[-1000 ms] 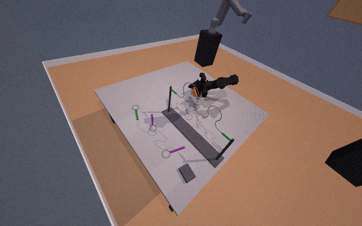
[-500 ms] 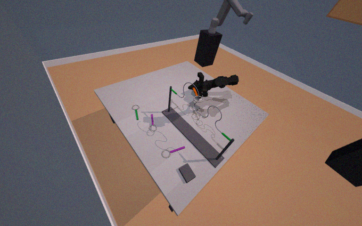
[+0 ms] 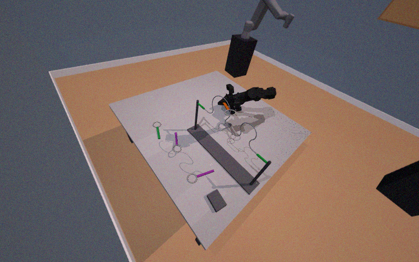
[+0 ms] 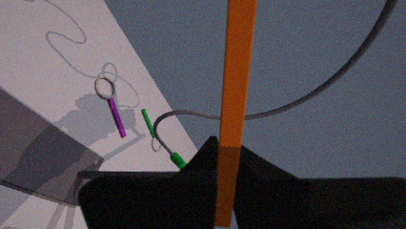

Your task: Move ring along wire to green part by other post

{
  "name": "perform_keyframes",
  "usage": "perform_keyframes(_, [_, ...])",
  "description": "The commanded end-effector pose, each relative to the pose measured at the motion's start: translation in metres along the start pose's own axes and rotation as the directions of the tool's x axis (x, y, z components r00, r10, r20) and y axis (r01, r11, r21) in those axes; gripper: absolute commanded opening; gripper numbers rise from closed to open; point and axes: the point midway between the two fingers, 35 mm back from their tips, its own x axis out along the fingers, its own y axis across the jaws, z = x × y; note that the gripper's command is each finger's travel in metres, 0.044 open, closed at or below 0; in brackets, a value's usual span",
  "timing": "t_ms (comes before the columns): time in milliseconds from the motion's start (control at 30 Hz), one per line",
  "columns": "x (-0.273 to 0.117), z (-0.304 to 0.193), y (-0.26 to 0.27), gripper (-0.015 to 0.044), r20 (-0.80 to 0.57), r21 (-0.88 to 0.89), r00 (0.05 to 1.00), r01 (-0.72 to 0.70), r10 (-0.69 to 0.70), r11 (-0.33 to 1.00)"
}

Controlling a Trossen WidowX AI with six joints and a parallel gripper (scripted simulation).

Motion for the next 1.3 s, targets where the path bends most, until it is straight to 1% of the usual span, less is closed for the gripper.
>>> perform_keyframes(0, [0.0,0.0,0.002,-0.015,0.006,0.053,1.0,-0.027,0.027,0.998])
perform_keyframes(633, [0.001,0.002,0.013,-0.015,0.056,0.276,0.987,-0.158,0.148,0.948])
perform_keyframes(1267, [0.0,0.006,0.023,-0.015,0.131,0.476,0.959,-0.284,0.252,0.832])
